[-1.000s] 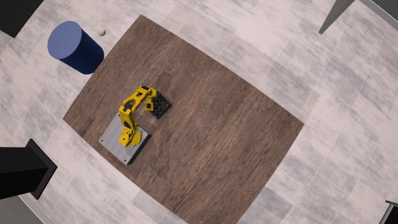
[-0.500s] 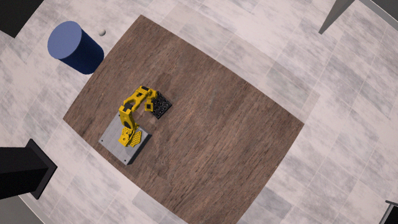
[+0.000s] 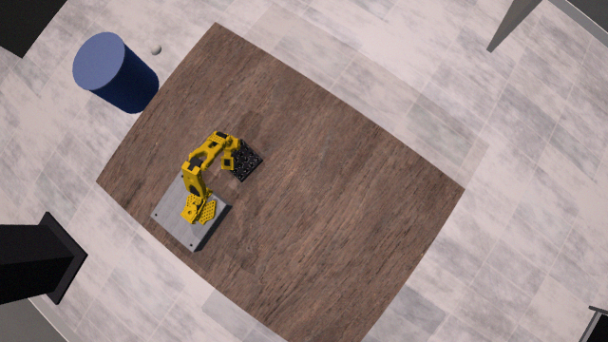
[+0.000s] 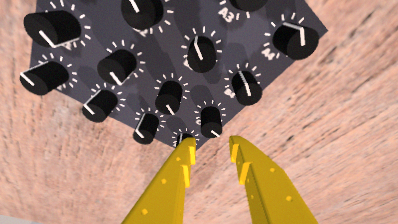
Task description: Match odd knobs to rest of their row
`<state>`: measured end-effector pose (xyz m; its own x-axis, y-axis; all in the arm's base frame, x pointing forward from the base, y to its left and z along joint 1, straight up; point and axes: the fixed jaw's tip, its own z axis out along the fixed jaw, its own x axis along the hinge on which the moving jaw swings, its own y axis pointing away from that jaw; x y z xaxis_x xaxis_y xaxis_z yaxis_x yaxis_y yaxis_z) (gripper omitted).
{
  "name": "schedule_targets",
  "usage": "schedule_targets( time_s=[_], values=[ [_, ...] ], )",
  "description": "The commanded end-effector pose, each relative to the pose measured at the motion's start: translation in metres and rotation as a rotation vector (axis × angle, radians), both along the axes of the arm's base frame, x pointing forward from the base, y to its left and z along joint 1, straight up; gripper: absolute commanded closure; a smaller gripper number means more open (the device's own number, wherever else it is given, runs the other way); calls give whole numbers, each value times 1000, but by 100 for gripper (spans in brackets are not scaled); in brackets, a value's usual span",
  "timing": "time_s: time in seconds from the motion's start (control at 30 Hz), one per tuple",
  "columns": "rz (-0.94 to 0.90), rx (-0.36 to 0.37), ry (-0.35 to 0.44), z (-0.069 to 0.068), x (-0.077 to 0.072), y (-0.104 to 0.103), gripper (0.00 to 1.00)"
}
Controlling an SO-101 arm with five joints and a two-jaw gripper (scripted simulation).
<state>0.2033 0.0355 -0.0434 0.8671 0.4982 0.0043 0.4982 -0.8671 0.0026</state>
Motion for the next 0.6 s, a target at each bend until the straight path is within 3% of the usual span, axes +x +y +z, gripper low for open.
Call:
schedule_targets(
  time_s=[0.0, 0.57],
  values=[
    [6, -1, 11, -1, -2, 1, 90],
    [6, -1, 11, -18, -1, 1, 90]
  ],
)
